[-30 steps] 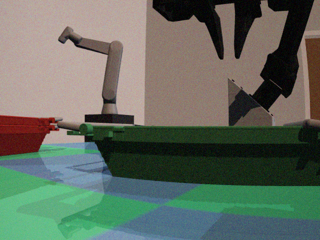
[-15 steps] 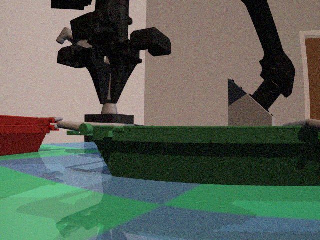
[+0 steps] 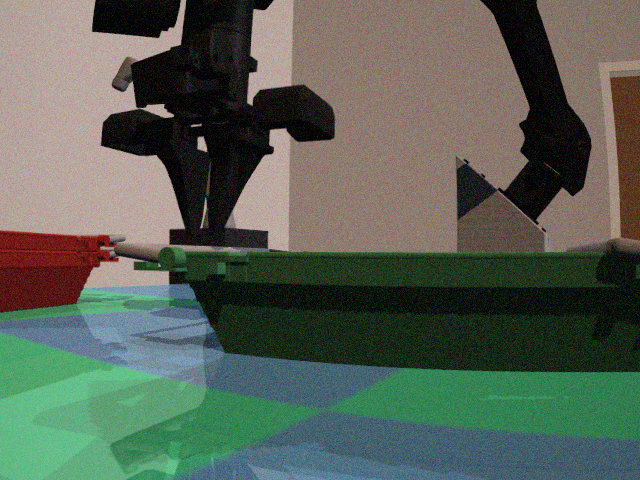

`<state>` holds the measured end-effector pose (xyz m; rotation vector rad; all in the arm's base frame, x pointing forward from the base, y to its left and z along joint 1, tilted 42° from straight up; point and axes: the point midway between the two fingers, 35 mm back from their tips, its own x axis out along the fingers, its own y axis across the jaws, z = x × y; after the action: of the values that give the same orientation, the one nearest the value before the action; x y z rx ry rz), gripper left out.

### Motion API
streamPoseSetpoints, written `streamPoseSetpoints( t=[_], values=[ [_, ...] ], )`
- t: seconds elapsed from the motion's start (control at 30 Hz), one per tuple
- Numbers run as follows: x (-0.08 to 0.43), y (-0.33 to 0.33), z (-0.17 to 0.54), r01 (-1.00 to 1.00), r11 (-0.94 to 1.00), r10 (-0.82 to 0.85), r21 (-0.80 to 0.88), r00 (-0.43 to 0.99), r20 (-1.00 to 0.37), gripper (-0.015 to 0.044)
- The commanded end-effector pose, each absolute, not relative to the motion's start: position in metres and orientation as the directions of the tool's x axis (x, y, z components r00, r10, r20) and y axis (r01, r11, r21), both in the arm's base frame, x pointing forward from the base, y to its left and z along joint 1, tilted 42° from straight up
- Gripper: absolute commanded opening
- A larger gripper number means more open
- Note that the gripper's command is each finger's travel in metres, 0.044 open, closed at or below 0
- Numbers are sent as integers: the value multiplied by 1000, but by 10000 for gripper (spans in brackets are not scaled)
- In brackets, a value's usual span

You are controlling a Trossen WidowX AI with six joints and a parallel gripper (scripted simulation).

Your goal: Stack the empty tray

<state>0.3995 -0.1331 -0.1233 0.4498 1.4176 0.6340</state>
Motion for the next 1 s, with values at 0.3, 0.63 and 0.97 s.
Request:
streamPoseSetpoints(
  t=[0.3,0.63,0.97],
  values=[
    [397,-108,-148,-131,750,656,649,25,-754,81],
    [394,-112,-114,-130,750,656,649,25,-754,81],
    [390,-92,-92,-129,749,658,650,24,-753,81]
  ],
)
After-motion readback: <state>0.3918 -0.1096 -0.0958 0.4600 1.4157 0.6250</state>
